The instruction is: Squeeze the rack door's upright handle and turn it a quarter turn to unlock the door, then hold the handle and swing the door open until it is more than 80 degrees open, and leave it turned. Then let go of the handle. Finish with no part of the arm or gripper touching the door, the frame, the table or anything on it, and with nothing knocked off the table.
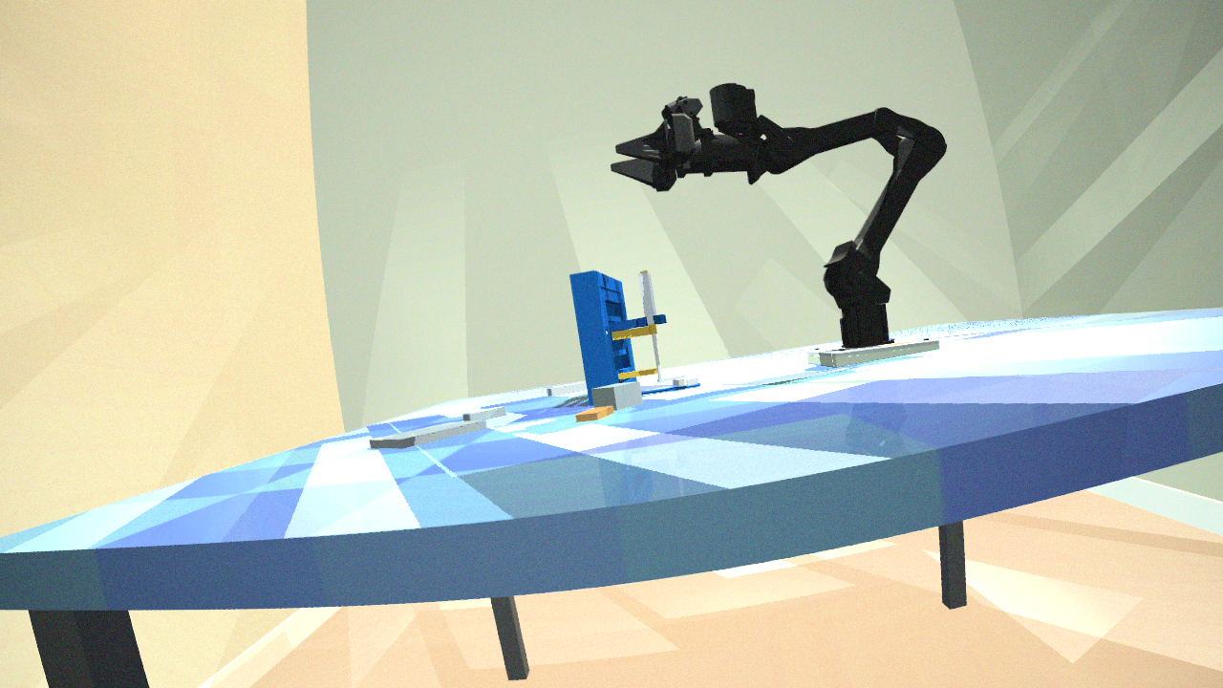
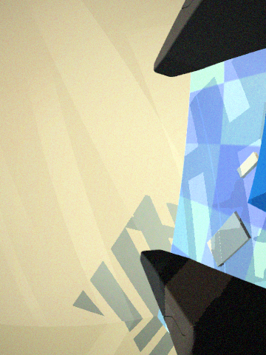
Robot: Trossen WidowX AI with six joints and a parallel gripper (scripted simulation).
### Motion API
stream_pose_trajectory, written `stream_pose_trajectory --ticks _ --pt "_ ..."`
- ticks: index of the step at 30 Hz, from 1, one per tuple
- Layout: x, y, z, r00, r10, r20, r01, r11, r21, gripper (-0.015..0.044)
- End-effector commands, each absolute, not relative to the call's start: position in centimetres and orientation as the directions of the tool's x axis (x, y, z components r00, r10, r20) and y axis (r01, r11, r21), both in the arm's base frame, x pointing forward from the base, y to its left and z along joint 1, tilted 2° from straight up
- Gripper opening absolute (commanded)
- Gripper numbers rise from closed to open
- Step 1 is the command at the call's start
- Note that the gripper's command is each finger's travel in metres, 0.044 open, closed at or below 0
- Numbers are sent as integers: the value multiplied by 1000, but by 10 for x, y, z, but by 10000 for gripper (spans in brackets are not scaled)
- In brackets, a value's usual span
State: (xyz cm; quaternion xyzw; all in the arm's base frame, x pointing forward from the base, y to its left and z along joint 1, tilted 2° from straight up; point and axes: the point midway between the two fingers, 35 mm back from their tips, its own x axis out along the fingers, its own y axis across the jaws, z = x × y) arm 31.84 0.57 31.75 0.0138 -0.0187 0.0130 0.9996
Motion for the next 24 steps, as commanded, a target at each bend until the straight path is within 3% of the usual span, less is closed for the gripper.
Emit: stream_pose_trajectory --ticks 1,5,24 --pt "319 6 317 999 25 34 -26 999 28 374" --pt "328 6 311 999 24 -44 -22 999 39 281" --pt "362 4 271 884 16 -467 30 996 90 281"
